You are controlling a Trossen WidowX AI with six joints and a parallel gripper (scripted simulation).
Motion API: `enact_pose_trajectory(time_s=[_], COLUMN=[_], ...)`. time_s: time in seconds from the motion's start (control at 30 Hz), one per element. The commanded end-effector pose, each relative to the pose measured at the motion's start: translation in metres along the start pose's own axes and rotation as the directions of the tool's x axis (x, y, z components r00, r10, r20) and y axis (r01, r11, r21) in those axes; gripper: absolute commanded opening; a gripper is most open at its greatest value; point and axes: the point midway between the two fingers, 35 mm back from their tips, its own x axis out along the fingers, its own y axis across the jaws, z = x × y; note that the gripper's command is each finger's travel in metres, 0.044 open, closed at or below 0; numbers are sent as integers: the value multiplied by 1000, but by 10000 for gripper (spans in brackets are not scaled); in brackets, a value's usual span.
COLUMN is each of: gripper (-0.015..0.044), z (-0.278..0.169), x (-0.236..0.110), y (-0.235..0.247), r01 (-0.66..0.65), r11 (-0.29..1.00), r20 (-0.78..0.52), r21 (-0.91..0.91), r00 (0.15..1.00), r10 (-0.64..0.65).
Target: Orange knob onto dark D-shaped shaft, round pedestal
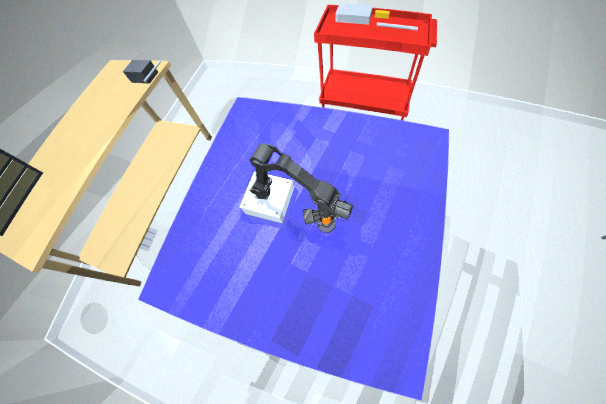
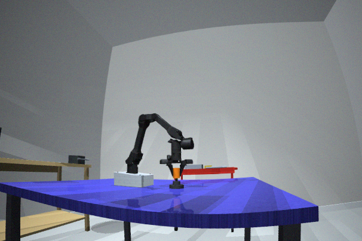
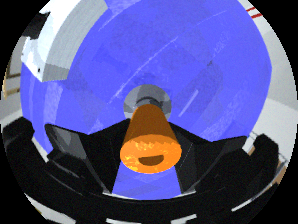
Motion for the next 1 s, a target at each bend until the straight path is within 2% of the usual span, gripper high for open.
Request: enact_pose_trajectory(time_s=[0.0,0.4,0.63,0.97], gripper=[0,0,0,0], z=[0,0,0,0], x=[0,-4,-2,0], y=[0,-1,0,-1], r01=[2,2,2,2], r11=[1000,1000,980,977], r20=[-1,-1,-1,-1], r21=[-4,-4,-201,-212], r00=[1000,1000,1000,1000], r10=[-2,-2,-2,-2])
